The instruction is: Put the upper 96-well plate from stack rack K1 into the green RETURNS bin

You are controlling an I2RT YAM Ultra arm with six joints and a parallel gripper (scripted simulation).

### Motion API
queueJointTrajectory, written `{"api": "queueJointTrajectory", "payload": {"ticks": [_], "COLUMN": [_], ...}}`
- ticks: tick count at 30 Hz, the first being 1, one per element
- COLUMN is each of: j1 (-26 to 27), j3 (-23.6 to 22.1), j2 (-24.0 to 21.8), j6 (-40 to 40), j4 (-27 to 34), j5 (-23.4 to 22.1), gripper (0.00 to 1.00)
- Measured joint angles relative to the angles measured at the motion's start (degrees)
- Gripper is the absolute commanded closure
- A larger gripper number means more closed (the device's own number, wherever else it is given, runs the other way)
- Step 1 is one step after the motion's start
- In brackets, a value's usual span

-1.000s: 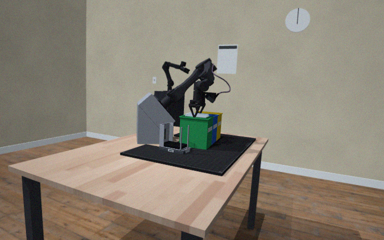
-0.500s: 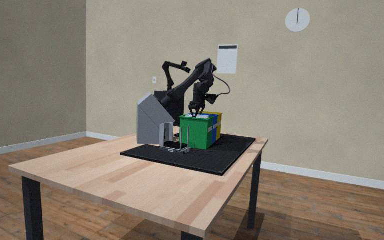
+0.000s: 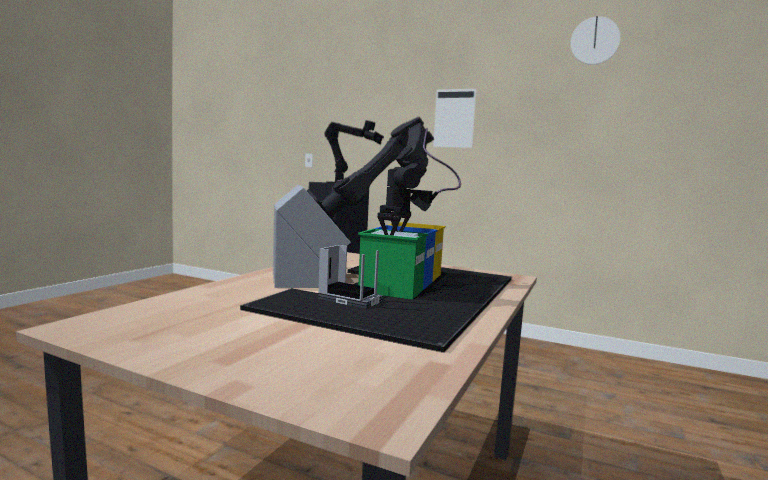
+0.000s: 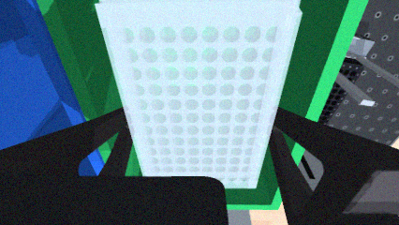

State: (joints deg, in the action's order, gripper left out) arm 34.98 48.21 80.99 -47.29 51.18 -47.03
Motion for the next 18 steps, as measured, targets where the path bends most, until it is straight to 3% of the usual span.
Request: {"api": "queueJointTrajectory", "payload": {"ticks": [18], "j1": [-1.3], "j3": [-1.5], "j2": [0.2], "j6": [2.5], "j4": [-3.4], "j5": [0.2], "gripper": [1.00]}}
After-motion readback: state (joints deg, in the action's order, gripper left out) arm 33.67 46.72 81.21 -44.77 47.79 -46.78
